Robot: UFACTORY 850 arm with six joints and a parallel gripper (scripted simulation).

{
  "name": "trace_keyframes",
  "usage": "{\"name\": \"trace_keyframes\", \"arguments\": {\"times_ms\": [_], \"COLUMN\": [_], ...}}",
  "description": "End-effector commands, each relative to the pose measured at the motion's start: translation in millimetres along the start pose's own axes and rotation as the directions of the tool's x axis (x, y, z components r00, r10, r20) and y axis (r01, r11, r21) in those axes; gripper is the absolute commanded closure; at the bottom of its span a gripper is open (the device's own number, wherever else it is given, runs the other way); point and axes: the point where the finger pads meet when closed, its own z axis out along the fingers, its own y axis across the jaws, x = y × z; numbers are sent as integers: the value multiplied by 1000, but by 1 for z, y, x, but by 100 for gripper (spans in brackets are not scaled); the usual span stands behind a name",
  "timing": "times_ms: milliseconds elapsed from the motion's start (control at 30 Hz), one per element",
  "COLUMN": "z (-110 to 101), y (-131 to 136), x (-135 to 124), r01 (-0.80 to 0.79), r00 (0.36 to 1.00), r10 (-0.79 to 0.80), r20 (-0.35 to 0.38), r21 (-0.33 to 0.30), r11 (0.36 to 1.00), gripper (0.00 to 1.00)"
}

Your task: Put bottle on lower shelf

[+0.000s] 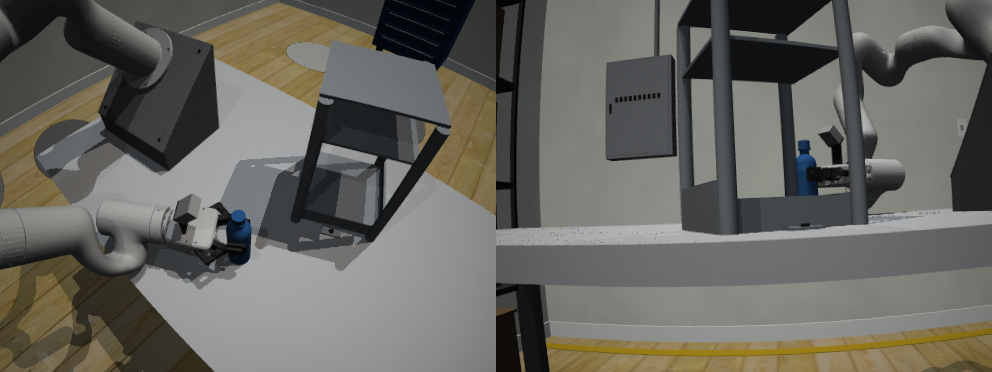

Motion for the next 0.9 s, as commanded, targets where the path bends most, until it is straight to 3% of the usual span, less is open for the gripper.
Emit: {"name": "trace_keyframes", "arguments": {"times_ms": [0,867], "z": [0,0], "y": [0,0], "x": [4,60], "r01": [1,1], "r00": [1000,1000], "r10": [-1,-1], "r20": [-2,-2], "r21": [0,0], "r11": [1000,1000], "gripper": [100,100]}}
